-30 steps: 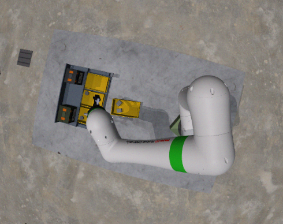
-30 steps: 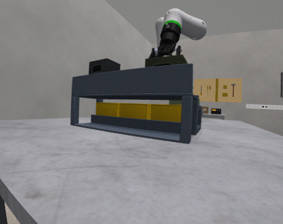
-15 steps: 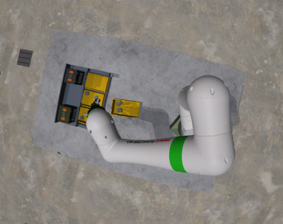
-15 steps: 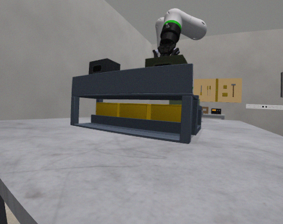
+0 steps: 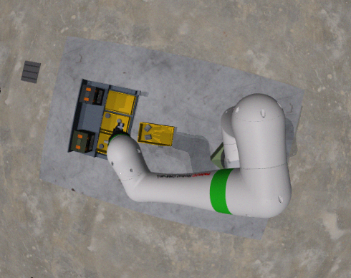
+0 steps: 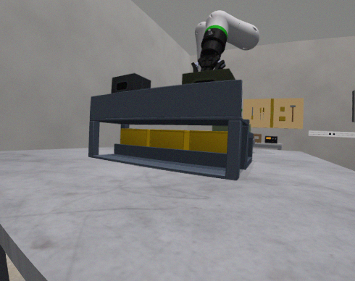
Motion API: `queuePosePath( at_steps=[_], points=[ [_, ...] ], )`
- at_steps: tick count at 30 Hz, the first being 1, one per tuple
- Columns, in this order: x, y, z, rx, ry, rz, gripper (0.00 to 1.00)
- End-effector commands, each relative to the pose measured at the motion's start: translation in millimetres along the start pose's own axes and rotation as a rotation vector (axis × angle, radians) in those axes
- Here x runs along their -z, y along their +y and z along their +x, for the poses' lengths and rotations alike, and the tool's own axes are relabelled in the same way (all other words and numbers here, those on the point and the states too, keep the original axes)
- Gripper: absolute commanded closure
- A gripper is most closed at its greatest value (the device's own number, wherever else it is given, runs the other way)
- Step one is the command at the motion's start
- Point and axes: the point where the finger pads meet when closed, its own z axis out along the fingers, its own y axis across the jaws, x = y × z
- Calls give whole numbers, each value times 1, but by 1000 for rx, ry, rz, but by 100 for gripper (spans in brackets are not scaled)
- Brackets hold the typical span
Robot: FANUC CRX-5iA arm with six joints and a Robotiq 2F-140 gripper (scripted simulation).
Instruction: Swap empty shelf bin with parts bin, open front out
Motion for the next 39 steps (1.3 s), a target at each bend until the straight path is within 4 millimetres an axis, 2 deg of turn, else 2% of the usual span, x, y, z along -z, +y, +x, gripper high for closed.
queuePosePath(
  at_steps=[1,9,22,39],
  points=[
    [1,0,-1,0,6,0,90],
    [1,0,-1,0,65,-9,90],
    [1,0,-1,0,321,-44,90],
    [2,1,1,1,398,-55,90]
  ],
)
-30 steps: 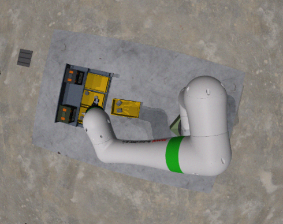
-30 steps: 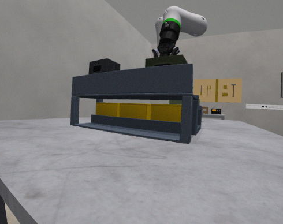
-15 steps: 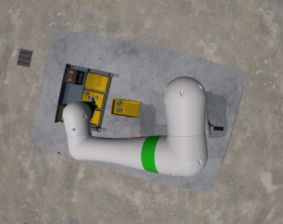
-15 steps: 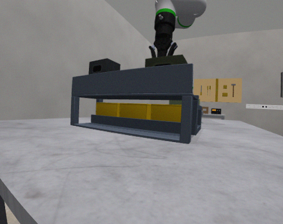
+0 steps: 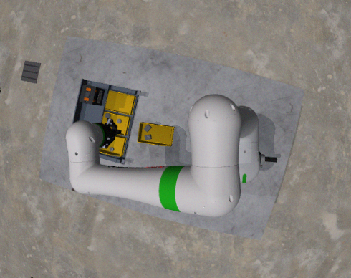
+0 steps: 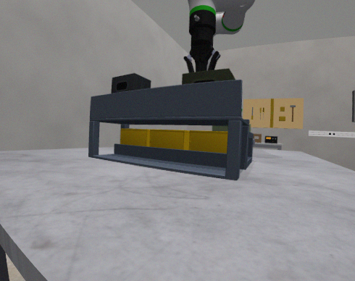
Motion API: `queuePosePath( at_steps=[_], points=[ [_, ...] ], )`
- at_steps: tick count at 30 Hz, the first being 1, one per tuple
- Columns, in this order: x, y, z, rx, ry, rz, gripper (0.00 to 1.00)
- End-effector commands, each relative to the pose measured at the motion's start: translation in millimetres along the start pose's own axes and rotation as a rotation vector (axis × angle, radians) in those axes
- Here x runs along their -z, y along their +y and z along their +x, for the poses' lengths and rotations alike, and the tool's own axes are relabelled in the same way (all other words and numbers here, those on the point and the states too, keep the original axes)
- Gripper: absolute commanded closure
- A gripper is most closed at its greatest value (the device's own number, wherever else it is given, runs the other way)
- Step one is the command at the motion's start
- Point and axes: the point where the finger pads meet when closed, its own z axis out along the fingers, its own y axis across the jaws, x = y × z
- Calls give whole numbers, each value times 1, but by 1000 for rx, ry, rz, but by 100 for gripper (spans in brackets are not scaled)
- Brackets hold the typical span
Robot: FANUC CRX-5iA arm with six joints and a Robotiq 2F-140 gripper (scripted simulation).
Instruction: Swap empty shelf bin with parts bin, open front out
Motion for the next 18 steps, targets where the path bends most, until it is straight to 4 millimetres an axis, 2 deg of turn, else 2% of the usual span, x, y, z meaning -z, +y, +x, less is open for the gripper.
queuePosePath(
  at_steps=[1,4,7,11,17,18],
  points=[
    [1,1,1,1,-2,0,90],
    [1,3,6,4,-2,0,90],
    [0,7,18,12,-2,0,90],
    [-2,16,45,28,-2,0,90],
    [-10,27,98,58,-2,0,90],
    [-10,27,98,58,-2,0,90]
  ],
)
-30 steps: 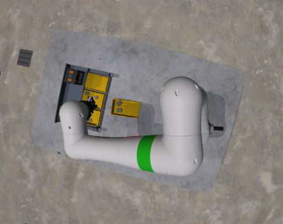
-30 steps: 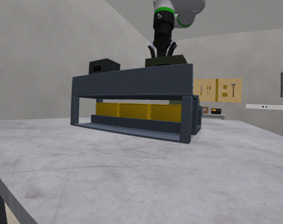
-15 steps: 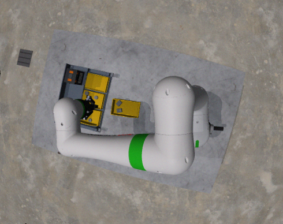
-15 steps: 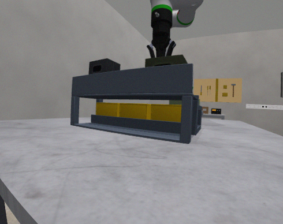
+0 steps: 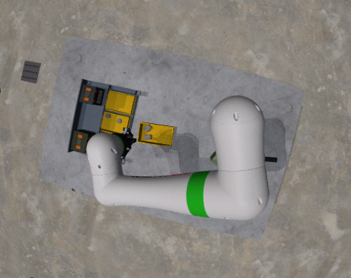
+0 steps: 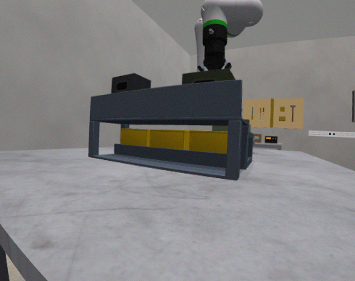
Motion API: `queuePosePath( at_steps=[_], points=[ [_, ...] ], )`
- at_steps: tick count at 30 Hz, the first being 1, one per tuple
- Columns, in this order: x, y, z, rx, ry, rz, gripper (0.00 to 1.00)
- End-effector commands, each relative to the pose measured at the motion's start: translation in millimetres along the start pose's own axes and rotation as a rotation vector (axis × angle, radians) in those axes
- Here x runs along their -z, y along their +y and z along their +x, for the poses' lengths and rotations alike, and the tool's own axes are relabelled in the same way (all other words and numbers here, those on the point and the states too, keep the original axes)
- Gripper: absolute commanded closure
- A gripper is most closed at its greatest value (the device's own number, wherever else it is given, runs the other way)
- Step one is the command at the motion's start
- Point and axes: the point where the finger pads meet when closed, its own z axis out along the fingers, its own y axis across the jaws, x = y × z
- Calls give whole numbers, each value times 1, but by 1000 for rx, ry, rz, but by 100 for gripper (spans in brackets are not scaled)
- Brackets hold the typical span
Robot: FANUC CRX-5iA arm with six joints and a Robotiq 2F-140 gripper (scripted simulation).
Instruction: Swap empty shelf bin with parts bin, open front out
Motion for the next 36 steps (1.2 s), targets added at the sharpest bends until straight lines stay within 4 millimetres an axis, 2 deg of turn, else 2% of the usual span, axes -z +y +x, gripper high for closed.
queuePosePath(
  at_steps=[1,6,11,36],
  points=[
    [-1,6,20,11,-8,2,90],
    [-10,12,56,32,-8,2,90],
    [-15,13,74,43,-8,2,90],
    [-16,13,77,44,-8,2,90]
  ],
)
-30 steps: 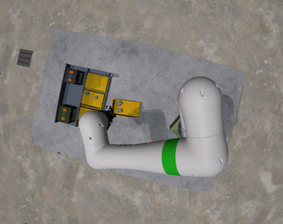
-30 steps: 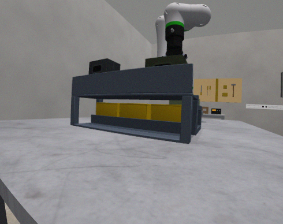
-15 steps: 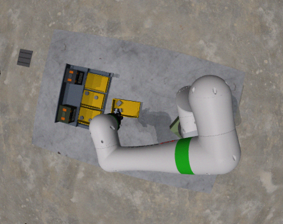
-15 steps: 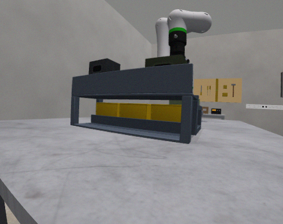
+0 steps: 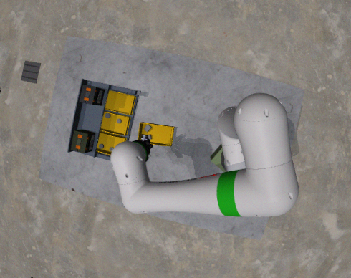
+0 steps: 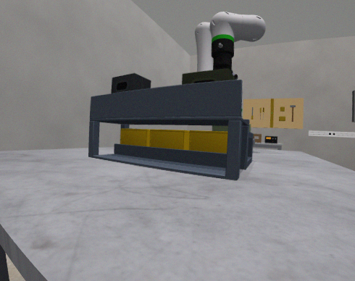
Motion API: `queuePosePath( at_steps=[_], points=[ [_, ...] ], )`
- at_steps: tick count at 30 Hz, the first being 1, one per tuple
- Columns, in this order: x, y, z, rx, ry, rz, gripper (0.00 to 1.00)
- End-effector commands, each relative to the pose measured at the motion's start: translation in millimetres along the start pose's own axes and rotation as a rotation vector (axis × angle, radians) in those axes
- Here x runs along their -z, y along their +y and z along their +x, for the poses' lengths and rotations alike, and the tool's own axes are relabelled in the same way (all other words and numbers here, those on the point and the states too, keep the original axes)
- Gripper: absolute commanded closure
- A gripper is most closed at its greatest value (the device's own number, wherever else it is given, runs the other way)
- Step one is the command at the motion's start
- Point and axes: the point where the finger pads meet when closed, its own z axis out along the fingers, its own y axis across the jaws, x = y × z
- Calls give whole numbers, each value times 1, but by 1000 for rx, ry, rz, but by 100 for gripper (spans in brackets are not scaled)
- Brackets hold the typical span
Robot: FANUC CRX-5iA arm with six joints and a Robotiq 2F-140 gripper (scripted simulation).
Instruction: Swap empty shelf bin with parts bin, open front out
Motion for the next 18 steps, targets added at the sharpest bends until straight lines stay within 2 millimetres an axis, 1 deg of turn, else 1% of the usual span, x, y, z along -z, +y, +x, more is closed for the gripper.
queuePosePath(
  at_steps=[1,2,18],
  points=[
    [1,0,-1,0,-1,0,90],
    [1,0,-1,0,-1,0,76],
    [1,0,-1,0,-1,0,76]
  ],
)
